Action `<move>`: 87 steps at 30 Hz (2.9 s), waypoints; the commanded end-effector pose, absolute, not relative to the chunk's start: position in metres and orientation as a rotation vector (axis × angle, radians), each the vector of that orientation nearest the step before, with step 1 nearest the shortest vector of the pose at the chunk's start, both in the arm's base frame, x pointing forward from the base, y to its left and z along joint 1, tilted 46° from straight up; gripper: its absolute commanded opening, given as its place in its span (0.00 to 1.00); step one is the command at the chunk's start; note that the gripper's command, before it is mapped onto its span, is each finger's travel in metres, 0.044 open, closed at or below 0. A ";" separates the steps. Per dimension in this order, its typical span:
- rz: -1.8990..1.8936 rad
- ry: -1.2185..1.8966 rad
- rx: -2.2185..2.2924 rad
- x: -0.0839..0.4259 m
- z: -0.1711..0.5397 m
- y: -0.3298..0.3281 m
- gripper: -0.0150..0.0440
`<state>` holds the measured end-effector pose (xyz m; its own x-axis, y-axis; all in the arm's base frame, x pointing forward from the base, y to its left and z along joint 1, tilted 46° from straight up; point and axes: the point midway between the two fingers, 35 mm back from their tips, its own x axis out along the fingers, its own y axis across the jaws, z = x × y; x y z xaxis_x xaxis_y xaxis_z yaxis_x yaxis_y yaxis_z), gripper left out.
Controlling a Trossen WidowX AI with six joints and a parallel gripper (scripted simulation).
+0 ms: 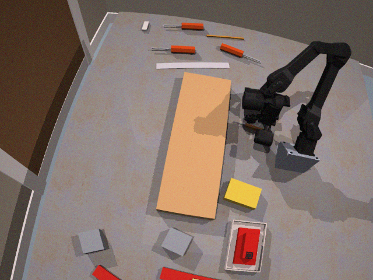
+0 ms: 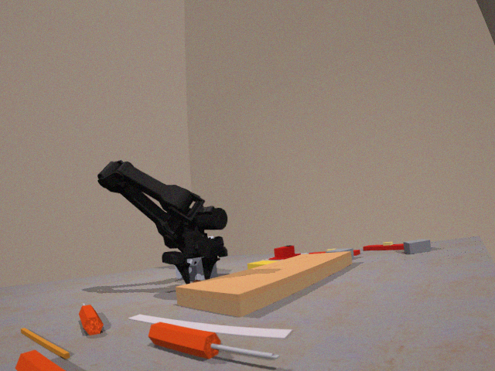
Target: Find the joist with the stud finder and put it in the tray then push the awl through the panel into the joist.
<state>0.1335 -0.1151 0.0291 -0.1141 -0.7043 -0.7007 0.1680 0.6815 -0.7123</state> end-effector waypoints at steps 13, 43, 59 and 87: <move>-0.786 1.517 -0.471 0.133 0.029 -0.115 0.25; -0.773 1.523 -0.463 0.141 0.104 -0.032 0.25; -0.873 1.369 0.046 0.142 0.093 -0.016 0.25; -0.744 0.769 1.563 0.207 0.112 0.024 0.25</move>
<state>0.1984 0.0200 0.1013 0.4820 0.0041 -0.8762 0.8755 0.0365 0.4818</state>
